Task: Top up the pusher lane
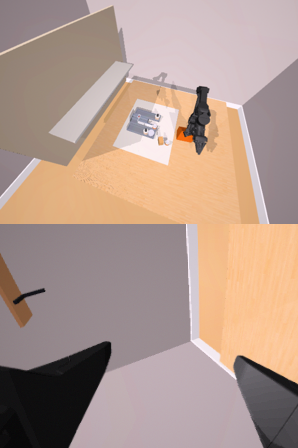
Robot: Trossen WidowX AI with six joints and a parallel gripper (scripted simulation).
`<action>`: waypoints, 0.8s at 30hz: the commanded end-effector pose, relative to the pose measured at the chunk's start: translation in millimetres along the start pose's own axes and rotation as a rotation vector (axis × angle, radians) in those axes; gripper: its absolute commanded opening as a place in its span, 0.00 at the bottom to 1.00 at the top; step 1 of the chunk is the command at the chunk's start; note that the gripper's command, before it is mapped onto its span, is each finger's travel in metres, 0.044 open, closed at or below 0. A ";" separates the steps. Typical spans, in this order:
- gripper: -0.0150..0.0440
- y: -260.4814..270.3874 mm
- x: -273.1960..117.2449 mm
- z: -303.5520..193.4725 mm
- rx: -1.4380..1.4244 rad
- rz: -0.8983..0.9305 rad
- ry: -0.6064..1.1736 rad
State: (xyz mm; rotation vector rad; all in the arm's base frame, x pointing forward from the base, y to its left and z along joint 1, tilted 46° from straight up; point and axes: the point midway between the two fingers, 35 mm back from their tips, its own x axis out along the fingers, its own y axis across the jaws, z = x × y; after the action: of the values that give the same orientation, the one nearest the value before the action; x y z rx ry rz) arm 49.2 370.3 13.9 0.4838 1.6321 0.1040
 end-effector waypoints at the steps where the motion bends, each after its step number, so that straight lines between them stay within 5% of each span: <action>1: 1.00 -21.7 11.2 34.8 -0.005 -0.095 -0.088; 11: 1.00 -138.7 21.2 152.3 -0.026 -0.600 -0.325; 19: 1.00 -246.3 -10.4 202.8 -0.109 -1.091 -0.283; 24: 1.00 -256.6 -20.4 207.6 -0.118 -1.131 -0.268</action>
State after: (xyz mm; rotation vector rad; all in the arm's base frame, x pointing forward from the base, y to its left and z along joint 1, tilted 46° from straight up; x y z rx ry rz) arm 185.1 96.3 -86.8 -0.4788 1.4138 -0.6648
